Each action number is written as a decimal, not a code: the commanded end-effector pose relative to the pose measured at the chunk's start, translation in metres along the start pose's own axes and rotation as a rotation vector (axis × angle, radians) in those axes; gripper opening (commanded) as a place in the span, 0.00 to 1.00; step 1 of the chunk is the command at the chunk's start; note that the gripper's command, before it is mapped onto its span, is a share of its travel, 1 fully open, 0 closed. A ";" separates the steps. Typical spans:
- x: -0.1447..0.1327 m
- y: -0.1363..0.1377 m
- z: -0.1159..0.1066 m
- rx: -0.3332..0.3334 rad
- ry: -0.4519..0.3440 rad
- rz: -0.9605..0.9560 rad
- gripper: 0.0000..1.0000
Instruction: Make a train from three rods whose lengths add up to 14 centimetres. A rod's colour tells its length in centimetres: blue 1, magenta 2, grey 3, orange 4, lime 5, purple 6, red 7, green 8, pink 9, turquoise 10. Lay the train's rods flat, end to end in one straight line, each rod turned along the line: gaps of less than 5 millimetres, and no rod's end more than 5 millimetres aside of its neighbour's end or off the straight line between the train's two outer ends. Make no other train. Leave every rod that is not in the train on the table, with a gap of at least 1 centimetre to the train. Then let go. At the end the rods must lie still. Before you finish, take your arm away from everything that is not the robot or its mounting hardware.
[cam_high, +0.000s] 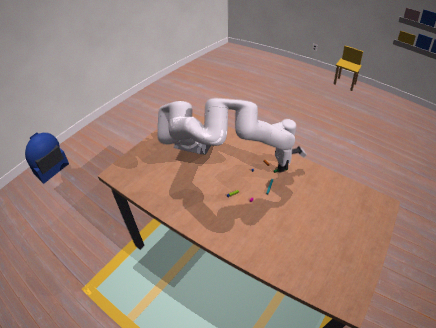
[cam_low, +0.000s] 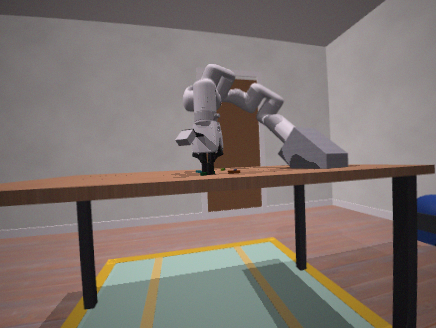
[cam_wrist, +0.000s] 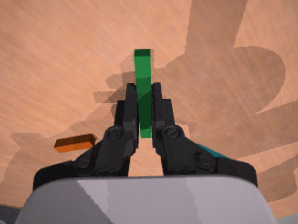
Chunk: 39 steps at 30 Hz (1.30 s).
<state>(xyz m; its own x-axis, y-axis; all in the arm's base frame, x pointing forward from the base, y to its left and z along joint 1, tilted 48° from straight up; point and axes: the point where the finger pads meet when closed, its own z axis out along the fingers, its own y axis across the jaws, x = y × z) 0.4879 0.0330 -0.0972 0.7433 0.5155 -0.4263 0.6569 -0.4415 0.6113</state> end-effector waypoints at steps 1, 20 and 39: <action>0.001 0.001 -0.003 -0.001 0.004 0.001 0.04; 0.001 0.001 -0.098 -0.001 0.004 0.001 0.04; -0.043 0.029 -0.108 0.000 0.005 -0.052 0.04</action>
<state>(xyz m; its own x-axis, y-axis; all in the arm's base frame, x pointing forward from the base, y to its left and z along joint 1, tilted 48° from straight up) 0.4693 0.0945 -0.0168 0.7285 0.5221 -0.4435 0.6738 -0.4292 0.6015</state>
